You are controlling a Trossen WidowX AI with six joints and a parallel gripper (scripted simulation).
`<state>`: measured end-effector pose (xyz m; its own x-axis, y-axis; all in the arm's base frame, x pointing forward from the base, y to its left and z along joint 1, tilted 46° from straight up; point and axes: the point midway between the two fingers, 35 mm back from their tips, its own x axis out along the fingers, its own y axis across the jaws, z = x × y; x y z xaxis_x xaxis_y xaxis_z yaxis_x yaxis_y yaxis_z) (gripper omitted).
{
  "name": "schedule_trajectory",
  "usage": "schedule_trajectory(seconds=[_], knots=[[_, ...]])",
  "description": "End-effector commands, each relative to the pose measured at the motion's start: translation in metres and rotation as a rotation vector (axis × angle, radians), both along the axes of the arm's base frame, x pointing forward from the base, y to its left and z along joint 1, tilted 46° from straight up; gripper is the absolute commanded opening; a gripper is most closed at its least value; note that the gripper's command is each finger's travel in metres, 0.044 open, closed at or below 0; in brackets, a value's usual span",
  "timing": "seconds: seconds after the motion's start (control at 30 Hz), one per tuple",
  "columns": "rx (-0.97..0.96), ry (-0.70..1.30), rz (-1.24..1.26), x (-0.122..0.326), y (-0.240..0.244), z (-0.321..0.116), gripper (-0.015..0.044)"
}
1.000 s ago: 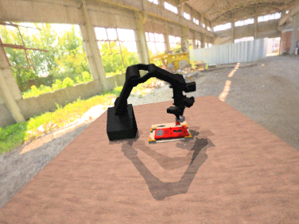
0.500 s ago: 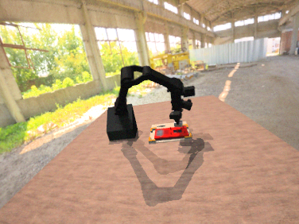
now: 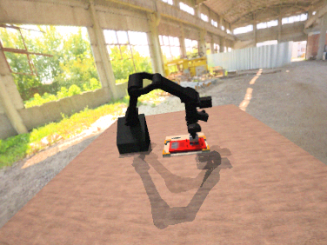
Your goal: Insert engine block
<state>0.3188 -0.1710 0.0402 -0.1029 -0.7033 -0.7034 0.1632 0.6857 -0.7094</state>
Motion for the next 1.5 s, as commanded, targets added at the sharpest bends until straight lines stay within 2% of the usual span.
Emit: schedule_trajectory(seconds=[0.0,1.07,1.47], knots=[[-0.004,0.017,0.019,-0.0006,-0.0009,0.0012,0.0159],[-0.016,-0.069,-0.067,-0.0008,-0.0002,0.0006,0.0159],[0.001,0.053,0.054,-0.0008,-0.0019,0.0000,0.0159]])
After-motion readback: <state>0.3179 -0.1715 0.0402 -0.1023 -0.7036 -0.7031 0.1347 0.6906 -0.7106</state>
